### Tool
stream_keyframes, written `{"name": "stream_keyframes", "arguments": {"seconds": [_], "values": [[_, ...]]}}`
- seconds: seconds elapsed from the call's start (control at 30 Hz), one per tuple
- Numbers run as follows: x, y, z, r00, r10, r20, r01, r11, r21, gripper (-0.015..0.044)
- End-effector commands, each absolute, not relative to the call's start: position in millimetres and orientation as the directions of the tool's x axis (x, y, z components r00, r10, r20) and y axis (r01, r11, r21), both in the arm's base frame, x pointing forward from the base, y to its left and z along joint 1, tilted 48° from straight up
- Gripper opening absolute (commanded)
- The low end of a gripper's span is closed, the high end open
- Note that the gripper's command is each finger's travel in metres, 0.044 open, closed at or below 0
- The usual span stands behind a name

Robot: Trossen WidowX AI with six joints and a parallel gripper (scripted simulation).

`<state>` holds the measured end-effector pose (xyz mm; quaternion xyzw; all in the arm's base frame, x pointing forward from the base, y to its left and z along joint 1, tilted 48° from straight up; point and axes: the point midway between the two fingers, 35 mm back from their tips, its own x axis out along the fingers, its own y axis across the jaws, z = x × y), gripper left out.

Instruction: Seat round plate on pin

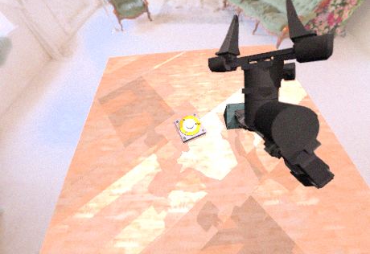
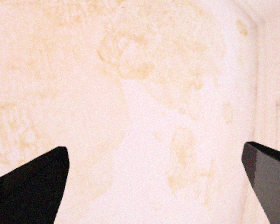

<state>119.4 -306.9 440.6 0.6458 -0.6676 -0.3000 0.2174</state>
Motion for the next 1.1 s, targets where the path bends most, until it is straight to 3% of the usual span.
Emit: {"name": "stream_keyframes", "arguments": {"seconds": [0.0,0.13,0.23,0.27,0.4,0.5,0.6,0.77,0.9,1.07], "values": [[121,-308,438,-0.064,-0.992,-0.105,-0.716,-0.028,0.697,0.0374],[161,-318,381,0.072,-0.958,-0.276,-0.331,-0.284,0.9,0.0269],[190,-316,328,0.167,-0.883,-0.439,0.073,-0.433,0.898,0.019],[191,-316,325,0.172,-0.877,-0.448,0.095,-0.438,0.894,0.0164],[215,-303,266,0.242,-0.742,-0.626,0.514,-0.449,0.731,0.0059],[230,-282,216,0.272,-0.58,-0.767,0.795,-0.314,0.519,0.0],[235,-268,192,0.277,-0.486,-0.829,0.888,-0.2,0.415,0.0],[240,-211,126,0.246,-0.134,-0.96,0.938,0.283,0.201,0.0],[237,-181,102,0.212,0.042,-0.976,0.842,0.5,0.204,0.0],[228,-129,76,0.142,0.329,-0.933,0.575,0.74,0.349,0.0]]}}
